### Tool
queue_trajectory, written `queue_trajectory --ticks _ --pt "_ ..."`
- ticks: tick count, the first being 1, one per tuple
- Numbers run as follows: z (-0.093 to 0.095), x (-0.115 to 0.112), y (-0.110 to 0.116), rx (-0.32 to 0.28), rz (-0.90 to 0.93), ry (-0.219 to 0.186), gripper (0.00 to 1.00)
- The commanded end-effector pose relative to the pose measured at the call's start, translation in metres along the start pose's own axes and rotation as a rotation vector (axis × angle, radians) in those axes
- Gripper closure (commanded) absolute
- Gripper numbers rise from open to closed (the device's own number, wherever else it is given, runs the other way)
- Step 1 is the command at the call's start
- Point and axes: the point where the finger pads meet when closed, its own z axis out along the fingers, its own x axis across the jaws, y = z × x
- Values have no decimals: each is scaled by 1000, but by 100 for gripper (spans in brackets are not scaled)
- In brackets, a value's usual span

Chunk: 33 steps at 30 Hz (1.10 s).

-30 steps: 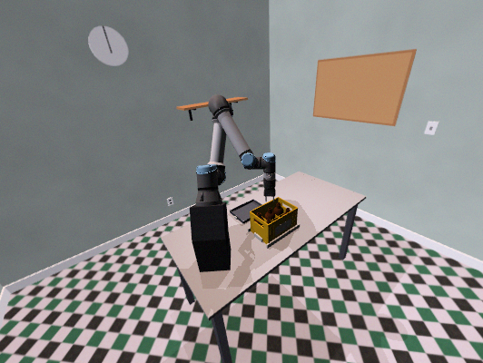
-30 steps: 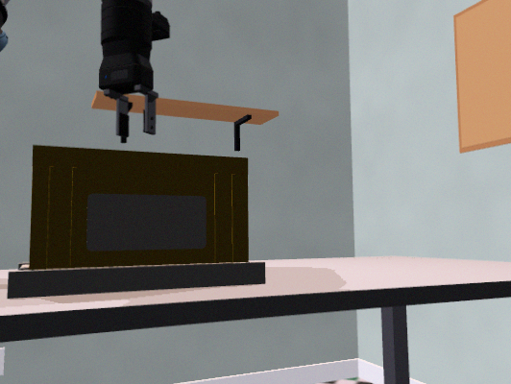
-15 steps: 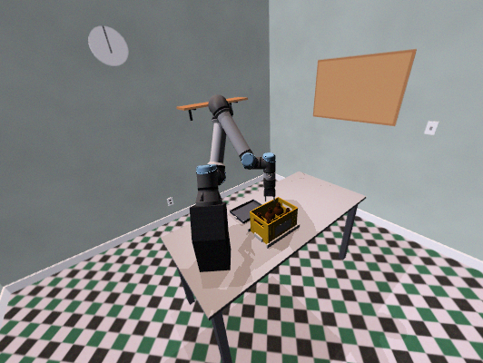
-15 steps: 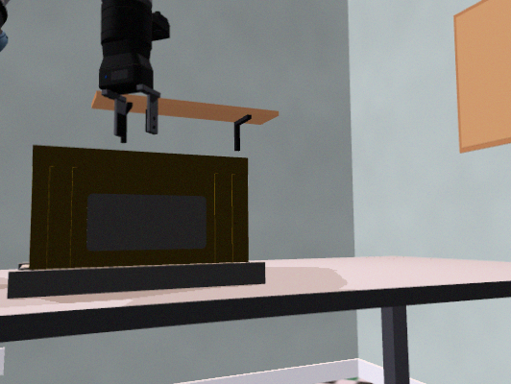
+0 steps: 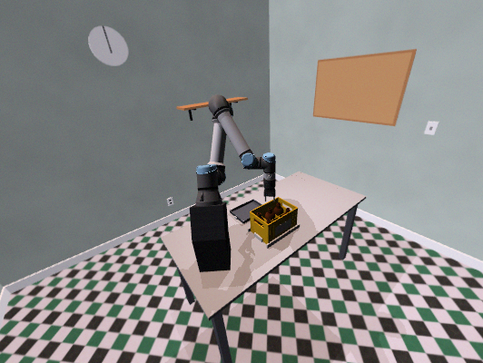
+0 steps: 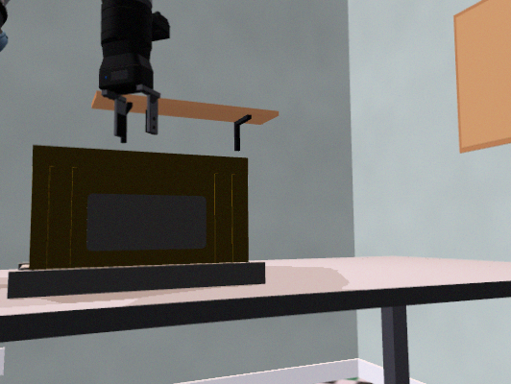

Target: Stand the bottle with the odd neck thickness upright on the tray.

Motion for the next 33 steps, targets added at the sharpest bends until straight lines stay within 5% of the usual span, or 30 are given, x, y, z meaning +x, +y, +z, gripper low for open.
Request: queue_trajectory --ticks 1,33 --pt "1 0 0 0 0 1 0" --pt "33 1 0 0 0 1 0"
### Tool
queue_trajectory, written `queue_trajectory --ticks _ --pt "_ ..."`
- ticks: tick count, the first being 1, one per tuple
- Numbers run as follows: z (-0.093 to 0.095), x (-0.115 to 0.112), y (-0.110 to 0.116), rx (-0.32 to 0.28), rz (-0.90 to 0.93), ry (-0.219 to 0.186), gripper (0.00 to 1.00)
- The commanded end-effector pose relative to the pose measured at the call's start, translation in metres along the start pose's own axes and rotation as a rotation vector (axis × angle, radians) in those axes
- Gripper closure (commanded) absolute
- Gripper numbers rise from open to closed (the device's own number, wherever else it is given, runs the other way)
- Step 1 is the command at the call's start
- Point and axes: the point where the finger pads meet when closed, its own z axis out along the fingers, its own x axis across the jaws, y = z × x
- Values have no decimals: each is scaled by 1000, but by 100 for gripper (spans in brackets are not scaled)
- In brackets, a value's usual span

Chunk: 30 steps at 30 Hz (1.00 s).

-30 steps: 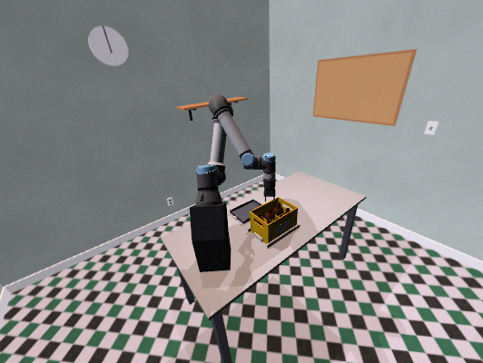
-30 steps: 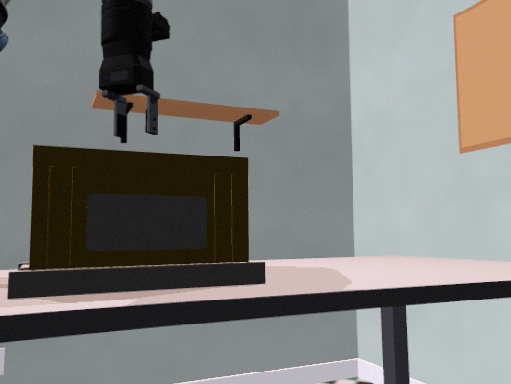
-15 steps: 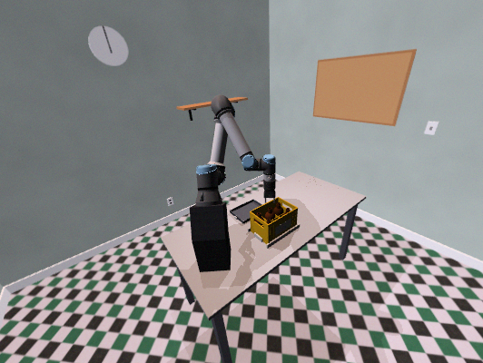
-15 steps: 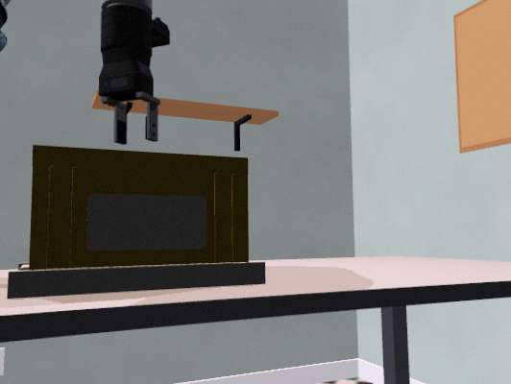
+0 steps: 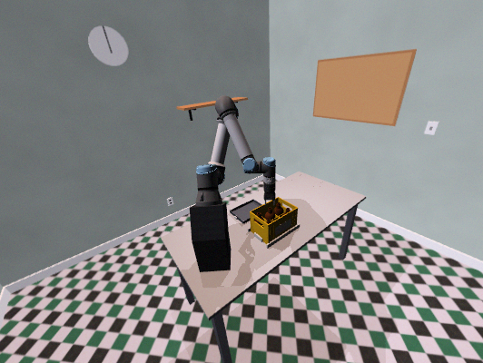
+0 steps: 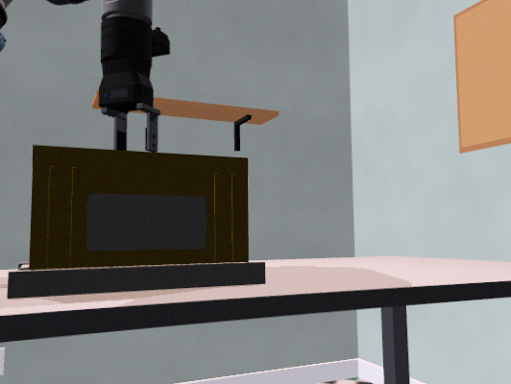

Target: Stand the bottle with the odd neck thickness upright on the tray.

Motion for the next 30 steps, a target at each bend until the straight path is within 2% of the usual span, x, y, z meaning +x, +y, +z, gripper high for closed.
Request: queue_trajectory --ticks 1,15,30 --pt "7 1 0 0 0 2 0" --pt "15 1 0 0 0 2 0" --pt "16 1 0 0 0 2 0"
